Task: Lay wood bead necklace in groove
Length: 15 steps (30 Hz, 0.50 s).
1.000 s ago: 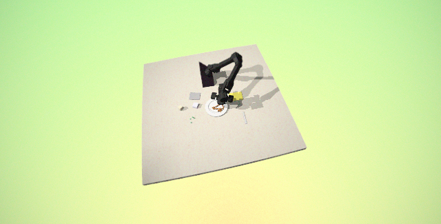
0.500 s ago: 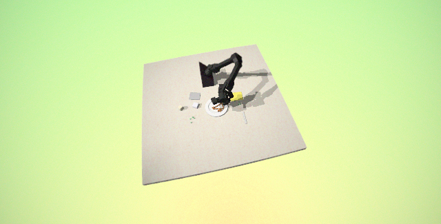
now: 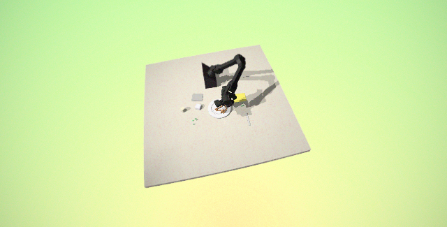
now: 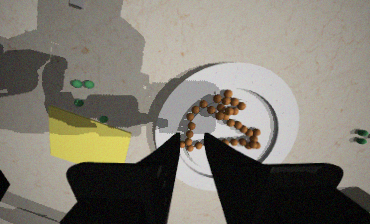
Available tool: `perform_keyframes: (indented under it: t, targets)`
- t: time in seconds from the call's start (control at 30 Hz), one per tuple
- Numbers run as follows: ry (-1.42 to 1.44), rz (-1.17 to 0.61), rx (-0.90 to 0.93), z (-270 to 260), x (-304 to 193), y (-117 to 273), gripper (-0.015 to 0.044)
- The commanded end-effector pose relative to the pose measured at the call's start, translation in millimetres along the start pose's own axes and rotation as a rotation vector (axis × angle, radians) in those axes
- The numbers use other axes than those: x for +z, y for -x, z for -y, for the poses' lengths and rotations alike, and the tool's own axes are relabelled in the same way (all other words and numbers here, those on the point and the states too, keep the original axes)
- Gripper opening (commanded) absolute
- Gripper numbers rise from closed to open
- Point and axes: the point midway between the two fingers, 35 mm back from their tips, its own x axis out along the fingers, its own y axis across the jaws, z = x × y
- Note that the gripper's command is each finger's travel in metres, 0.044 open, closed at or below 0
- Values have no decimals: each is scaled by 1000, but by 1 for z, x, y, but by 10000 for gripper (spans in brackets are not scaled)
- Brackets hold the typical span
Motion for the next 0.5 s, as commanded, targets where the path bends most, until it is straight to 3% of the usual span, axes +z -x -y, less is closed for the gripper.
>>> perform_keyframes:
  t: [0.0,0.47]
  targets:
    - [0,5,-2,1,1,0,120]
    - [-3,2,-2,1,0,-22,120]
